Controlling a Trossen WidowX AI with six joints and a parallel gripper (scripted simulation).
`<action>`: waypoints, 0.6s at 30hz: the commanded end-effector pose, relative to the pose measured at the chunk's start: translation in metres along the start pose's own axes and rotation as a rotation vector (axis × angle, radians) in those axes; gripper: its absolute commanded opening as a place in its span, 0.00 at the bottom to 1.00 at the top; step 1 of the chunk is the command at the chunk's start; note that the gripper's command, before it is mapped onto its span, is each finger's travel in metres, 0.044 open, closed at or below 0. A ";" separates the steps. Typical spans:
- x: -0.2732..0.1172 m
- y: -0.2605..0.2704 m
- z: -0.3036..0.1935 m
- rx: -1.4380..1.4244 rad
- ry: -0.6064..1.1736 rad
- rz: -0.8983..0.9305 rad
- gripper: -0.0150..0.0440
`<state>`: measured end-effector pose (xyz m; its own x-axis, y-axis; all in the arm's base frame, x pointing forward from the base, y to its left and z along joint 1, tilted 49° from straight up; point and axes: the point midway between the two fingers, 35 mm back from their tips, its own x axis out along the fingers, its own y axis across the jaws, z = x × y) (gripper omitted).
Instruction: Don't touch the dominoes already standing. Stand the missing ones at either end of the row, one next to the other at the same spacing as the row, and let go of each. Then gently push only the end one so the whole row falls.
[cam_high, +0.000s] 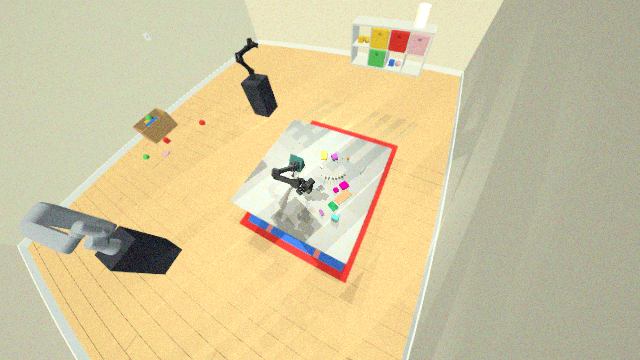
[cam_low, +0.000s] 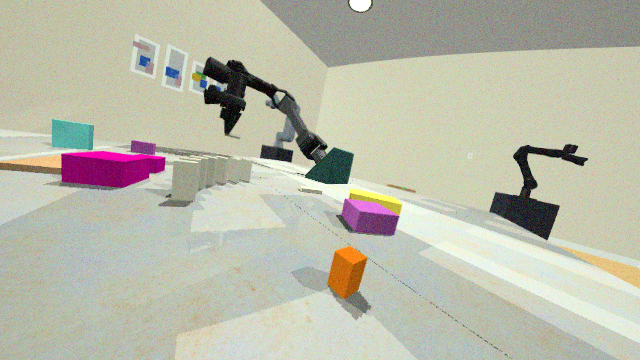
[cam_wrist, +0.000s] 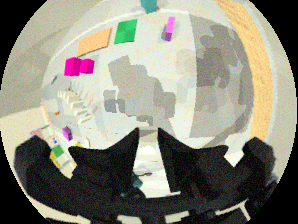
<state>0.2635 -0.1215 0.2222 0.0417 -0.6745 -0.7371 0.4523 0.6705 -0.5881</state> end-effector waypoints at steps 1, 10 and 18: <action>0.013 0.007 -0.001 0.023 -0.017 0.067 0.44; 0.033 0.018 0.003 0.077 -0.094 0.189 0.44; 0.047 0.023 0.009 0.113 -0.192 0.280 0.44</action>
<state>0.2819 -0.1369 0.1846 0.2864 -0.5445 -0.7884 0.5036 0.7855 -0.3595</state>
